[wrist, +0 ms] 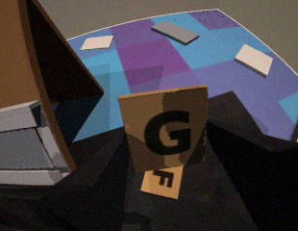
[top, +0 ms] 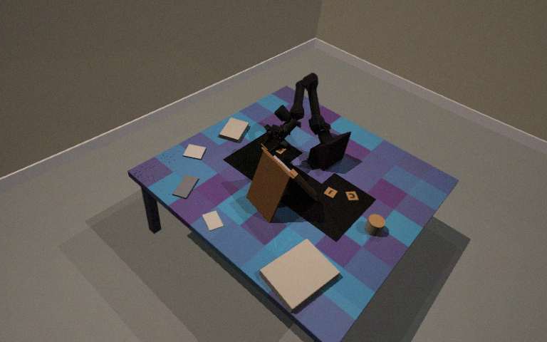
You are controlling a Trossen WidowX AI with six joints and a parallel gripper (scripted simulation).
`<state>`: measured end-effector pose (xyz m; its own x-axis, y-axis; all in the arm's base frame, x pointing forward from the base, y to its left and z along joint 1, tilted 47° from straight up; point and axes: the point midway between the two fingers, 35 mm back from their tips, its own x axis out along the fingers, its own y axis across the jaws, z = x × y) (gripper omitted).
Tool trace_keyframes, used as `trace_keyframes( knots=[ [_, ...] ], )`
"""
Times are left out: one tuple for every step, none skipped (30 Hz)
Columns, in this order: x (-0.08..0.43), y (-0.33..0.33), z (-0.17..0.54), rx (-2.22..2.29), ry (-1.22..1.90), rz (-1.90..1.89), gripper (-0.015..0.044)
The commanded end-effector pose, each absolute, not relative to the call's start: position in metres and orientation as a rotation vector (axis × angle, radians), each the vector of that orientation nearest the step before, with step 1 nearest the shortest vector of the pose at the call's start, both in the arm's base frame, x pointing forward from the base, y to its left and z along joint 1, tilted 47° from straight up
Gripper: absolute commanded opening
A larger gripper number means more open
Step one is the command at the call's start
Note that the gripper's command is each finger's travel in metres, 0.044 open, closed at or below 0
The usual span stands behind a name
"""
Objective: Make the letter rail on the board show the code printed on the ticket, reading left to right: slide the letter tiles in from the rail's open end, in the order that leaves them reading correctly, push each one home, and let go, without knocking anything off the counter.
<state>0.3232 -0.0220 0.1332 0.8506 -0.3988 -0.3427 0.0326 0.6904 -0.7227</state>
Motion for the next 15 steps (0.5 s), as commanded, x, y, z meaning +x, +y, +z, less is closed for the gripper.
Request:
trace_keyframes(
  knots=[
    [0.3234,-0.0203,0.1298,-0.776,0.512,-0.254,0.0],
    [0.3234,-0.0199,0.1295,-0.776,0.512,-0.254,0.0],
    [0.3234,-0.0196,0.1291,-0.776,0.512,-0.254,0.0],
    [0.3234,-0.0193,0.1287,-0.776,0.512,-0.254,0.0],
    [0.3235,-0.0189,0.1284,-0.776,0.512,-0.254,0.0],
    [0.3235,-0.0186,0.128,-0.776,0.512,-0.254,0.0],
    [0.3235,-0.0182,0.1276,-0.776,0.512,-0.254,0.0],
    [0.3235,-0.0179,0.1273,-0.776,0.512,-0.254,0.0],
    [0.3236,-0.0175,0.1269,-0.776,0.512,-0.254,0.0],
    [0.3236,-0.0172,0.1265,-0.776,0.512,-0.254,0.0],
    [0.3236,-0.0168,0.1262,-0.776,0.512,-0.254,0.0],
    [0.3236,-0.0164,0.1258,-0.776,0.512,-0.254,0.0],
    [0.3236,-0.0161,0.1255,-0.776,0.512,-0.254,0.0],
    [0.3237,-0.0157,0.1251,-0.776,0.512,-0.254,0.0],
    [0.3237,-0.0154,0.1248,-0.776,0.512,-0.254,0.0]
  ],
)
